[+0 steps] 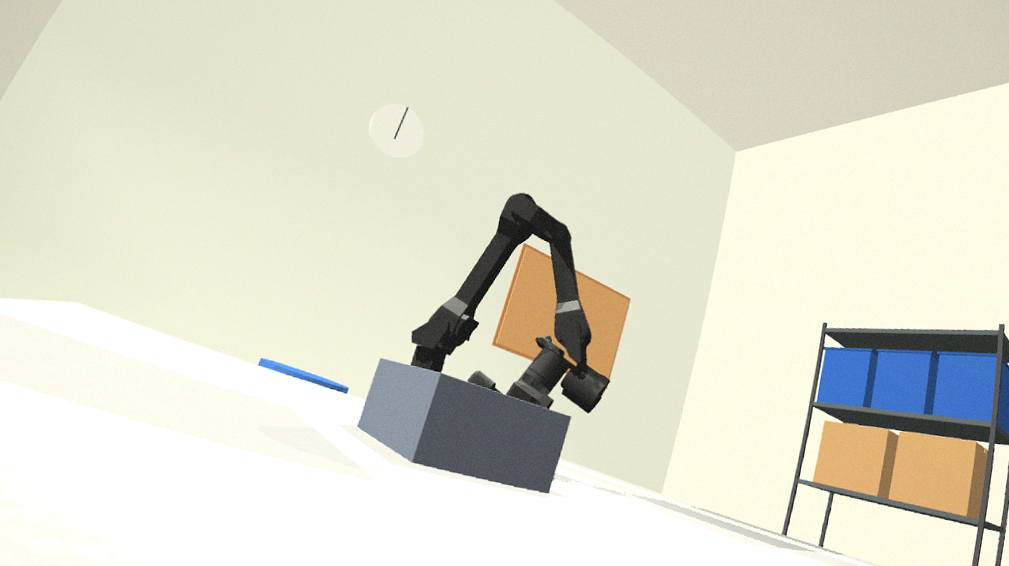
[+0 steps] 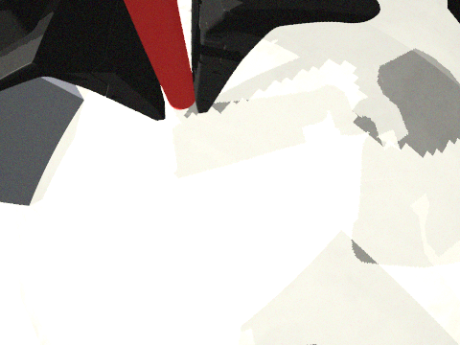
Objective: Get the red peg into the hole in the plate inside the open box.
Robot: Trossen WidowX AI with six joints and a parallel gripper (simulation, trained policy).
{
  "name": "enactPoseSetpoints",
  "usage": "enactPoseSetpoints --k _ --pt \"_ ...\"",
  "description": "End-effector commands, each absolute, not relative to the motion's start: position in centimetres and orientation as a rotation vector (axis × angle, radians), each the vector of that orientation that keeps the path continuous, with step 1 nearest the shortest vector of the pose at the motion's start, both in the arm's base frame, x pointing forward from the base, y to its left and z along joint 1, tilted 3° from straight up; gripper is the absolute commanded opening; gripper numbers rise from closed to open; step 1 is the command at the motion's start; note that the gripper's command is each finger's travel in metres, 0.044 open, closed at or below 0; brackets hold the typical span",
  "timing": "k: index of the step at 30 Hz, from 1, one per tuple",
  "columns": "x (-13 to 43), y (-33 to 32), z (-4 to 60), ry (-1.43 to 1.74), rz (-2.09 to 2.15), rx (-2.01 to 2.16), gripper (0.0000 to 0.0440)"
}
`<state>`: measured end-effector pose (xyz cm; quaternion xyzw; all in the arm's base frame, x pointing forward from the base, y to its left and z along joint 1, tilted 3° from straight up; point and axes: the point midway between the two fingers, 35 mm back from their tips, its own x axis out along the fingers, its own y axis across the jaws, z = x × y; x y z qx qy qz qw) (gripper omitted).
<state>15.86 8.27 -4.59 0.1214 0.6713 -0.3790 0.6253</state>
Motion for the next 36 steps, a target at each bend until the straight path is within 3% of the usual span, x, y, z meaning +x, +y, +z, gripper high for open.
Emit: enactPoseSetpoints --k 1,36 --pt "15.9 7.9 -4.3 1.533 -0.875 0.238 0.0" --pt "23.2 3.3 8.8 1.279 -0.948 0.289 0.0"
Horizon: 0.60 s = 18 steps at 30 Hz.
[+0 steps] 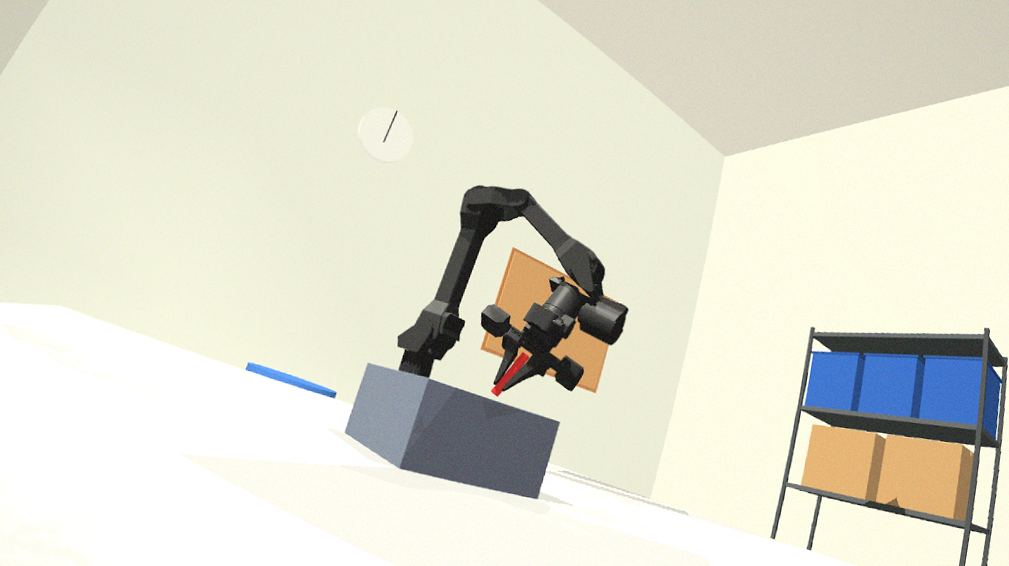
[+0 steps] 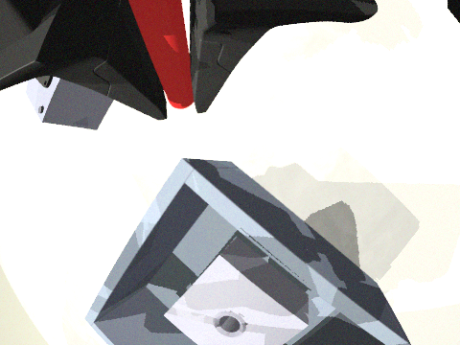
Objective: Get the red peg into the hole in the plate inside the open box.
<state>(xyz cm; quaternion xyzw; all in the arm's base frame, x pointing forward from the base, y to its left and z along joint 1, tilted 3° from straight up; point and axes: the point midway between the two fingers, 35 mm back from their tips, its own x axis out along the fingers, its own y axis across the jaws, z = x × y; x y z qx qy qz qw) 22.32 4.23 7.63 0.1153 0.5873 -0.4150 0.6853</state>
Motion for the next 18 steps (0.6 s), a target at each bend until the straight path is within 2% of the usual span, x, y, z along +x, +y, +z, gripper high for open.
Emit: enactPoseSetpoints --k 1,18 --pt "23.5 3.0 9.0 1.271 -0.956 0.3 0.0" --pt "27.7 -3.4 9.5 1.192 -1.052 0.444 0.0"
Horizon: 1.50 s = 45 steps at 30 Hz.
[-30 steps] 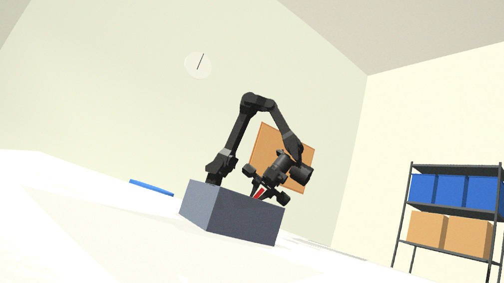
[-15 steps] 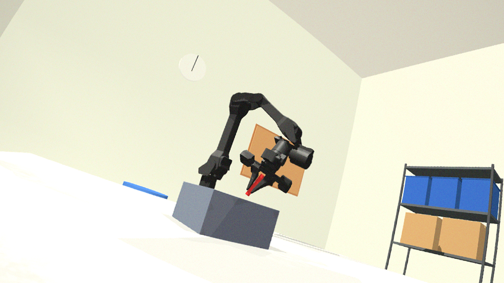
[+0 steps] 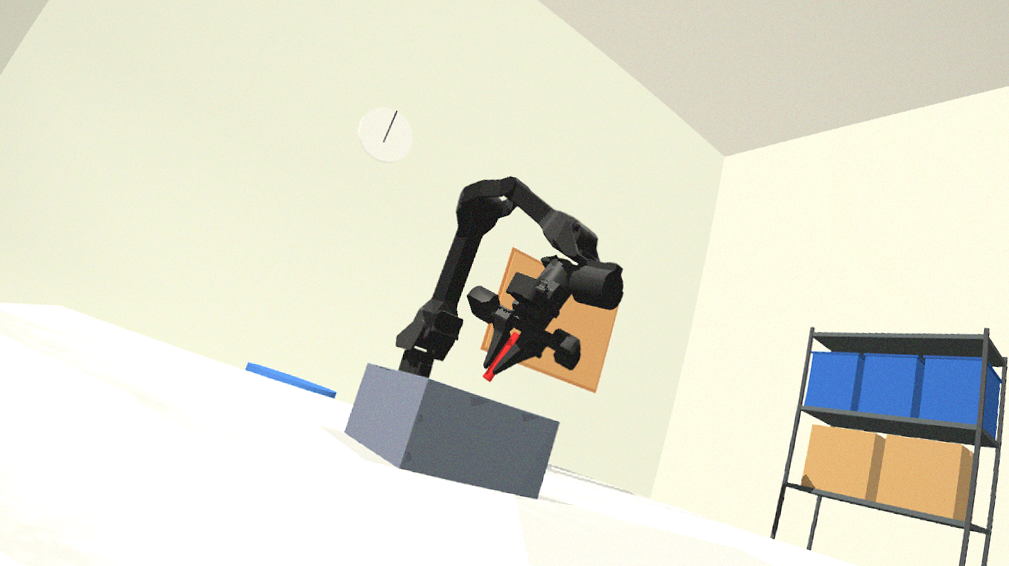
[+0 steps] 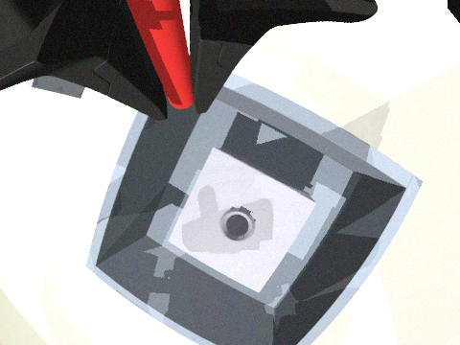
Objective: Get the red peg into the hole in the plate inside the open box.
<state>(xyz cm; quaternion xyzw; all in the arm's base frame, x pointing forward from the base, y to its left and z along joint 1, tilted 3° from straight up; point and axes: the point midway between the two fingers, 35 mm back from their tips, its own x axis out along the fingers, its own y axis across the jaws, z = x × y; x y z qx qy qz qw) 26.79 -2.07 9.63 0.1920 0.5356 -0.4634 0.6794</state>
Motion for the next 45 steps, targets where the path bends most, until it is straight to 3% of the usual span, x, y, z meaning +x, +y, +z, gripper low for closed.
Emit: enactPoseSetpoints --k 1,24,31,33,40,45 --pt "27.9 -3.8 9.4 1.191 -1.054 0.449 0.0" --pt "31.9 -10.2 4.5 1.266 -0.912 0.506 0.0012" --pt "31.8 -10.6 2.3 1.339 -0.858 0.51 0.0168" --pt "32.2 -10.9 2.2 1.346 -0.833 0.496 0.0174" --pt "34.4 -11.3 2.5 1.345 -0.776 0.542 0.035" --pt "36.4 -11.7 3.3 1.344 -0.732 0.556 0.044"
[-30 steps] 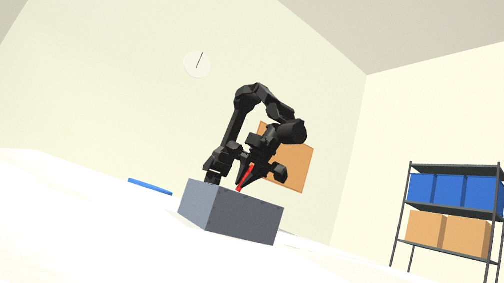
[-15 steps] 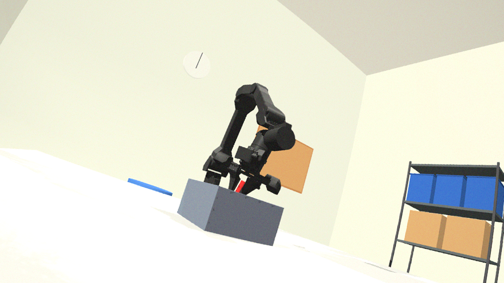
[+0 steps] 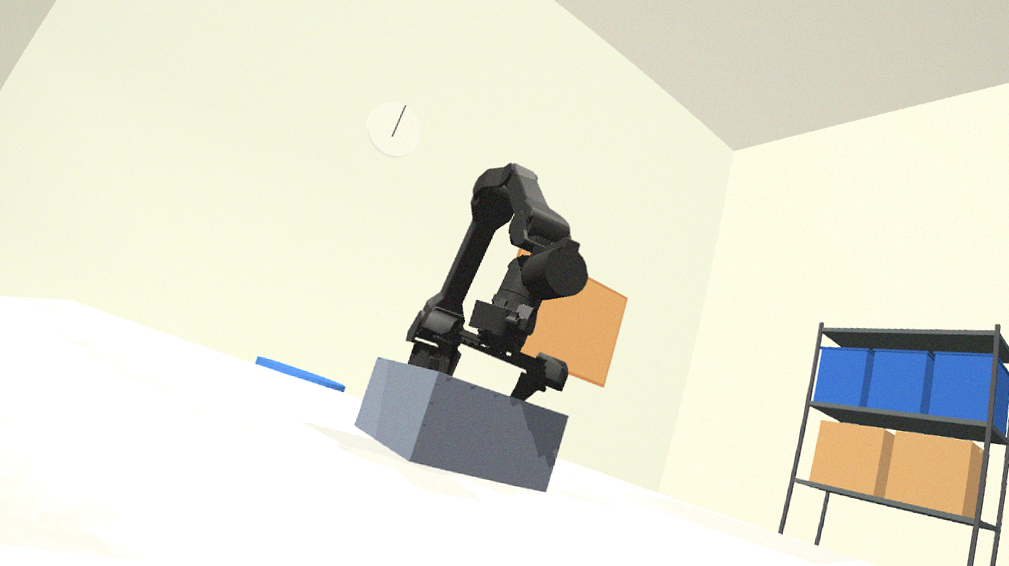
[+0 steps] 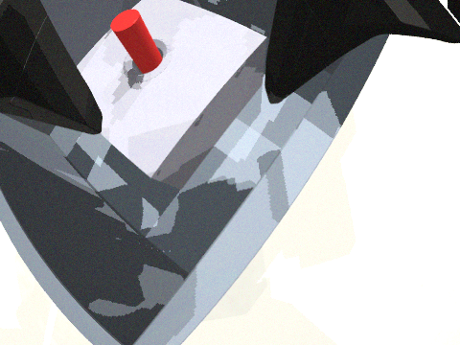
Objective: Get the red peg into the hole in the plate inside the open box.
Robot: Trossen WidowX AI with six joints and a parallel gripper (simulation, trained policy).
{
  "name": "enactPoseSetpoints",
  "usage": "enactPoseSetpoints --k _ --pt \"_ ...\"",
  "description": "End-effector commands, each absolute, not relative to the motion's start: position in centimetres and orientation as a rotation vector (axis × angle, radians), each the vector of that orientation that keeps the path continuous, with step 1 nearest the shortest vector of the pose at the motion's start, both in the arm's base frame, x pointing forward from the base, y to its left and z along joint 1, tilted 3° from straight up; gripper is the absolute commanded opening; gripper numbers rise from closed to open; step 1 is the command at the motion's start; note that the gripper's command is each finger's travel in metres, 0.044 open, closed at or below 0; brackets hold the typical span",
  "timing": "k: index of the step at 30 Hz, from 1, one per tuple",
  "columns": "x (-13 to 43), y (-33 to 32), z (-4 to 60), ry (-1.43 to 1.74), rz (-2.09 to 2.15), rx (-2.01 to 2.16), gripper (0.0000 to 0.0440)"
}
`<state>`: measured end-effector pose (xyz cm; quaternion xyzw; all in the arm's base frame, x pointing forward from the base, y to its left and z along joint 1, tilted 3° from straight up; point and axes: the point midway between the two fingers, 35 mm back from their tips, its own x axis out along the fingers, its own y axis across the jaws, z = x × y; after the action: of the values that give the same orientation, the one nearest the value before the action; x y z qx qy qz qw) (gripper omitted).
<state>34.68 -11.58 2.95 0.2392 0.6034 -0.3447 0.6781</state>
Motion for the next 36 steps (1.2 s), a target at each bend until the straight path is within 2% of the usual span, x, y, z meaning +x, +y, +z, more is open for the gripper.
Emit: enactPoseSetpoints --k 1,8,36 --pt "36.9 -11.6 3.6 1.337 -0.72 0.569 0.044" --pt "40.5 -11.0 5.6 1.28 -0.626 0.615 0.044" --pt "41.0 -10.9 5.9 1.269 -0.612 0.617 0.044"
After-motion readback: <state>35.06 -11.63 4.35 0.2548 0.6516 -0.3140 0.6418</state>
